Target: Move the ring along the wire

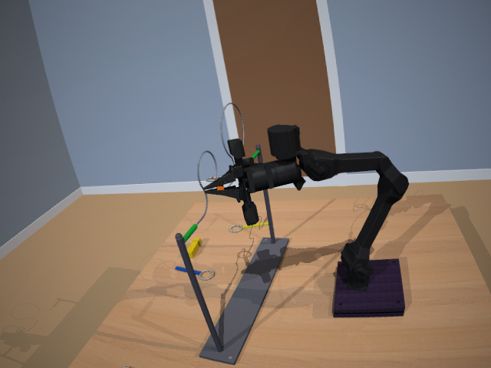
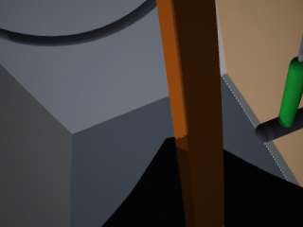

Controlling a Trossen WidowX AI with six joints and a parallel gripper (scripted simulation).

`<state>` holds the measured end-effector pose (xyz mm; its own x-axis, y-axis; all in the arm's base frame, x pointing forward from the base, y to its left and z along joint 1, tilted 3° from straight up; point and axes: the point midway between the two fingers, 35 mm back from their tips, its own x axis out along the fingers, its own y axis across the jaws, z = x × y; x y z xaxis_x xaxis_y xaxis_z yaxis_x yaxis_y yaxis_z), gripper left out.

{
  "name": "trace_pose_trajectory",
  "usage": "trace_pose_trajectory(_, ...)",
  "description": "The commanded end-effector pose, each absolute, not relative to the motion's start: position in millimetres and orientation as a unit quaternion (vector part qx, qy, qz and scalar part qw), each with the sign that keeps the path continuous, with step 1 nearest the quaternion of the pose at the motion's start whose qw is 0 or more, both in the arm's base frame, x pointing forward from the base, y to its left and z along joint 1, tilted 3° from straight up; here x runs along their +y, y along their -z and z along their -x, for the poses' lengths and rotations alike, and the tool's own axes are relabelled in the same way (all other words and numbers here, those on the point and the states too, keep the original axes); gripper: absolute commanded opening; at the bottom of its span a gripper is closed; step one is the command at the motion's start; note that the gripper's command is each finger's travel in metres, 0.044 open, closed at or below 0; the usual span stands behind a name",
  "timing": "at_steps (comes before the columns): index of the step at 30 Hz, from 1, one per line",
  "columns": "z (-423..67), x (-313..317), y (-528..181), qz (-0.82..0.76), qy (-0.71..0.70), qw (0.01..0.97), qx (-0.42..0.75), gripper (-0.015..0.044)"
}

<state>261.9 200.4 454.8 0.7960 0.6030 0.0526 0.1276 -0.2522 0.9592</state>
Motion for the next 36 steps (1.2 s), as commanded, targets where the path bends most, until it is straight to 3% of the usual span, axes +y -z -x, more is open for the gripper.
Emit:
trace_pose_trajectory(1,-261,198,-466,-0.773,-0.220,0.546,0.235,-0.0150)
trace_pose_trajectory(36,-261,192,-475,-0.746,-0.213,0.583,0.241,-0.0150)
